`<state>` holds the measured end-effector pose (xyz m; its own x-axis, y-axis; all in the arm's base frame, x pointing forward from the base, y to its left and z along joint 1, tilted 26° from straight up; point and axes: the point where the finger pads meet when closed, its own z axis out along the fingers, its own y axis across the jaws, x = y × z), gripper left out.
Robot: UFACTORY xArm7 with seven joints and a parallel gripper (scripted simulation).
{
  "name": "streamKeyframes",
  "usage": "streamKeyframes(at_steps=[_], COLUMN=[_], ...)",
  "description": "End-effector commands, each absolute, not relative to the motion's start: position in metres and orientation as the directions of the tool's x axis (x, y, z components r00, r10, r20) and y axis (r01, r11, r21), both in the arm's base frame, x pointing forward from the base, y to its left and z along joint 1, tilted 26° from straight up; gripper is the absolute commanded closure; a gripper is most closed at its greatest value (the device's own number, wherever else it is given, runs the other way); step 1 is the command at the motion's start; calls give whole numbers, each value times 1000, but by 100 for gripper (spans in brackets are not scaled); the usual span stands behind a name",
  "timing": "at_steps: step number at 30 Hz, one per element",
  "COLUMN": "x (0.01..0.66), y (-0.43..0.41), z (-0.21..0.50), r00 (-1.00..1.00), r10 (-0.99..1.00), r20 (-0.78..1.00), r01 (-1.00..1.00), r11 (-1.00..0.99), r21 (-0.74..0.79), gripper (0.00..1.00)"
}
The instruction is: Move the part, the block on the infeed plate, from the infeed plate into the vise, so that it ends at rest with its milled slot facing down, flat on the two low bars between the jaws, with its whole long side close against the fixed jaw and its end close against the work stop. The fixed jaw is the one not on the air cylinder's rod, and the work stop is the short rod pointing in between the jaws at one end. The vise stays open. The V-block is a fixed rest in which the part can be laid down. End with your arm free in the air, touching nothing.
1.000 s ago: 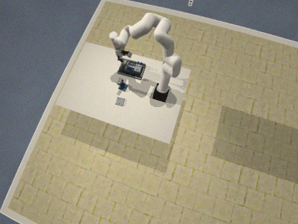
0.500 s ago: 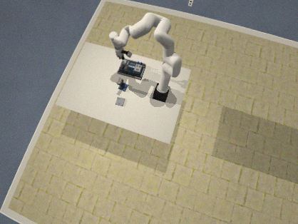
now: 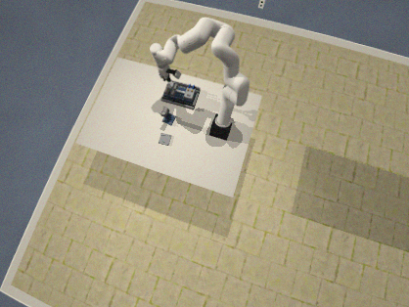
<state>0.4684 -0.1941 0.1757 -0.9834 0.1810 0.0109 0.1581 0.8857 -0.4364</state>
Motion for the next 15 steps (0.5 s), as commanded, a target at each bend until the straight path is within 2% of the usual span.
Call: streamKeyframes(at_steps=[1,9,15], x=[470,469,459], y=[-193,-196,-233], z=[177,178,197], r00=[-984,-984,-984], r10=[179,179,179], r20=[8,8,7], r01=[158,158,159], r11=[886,886,885], r21=[-436,-436,-438], gripper=[100,100,100])
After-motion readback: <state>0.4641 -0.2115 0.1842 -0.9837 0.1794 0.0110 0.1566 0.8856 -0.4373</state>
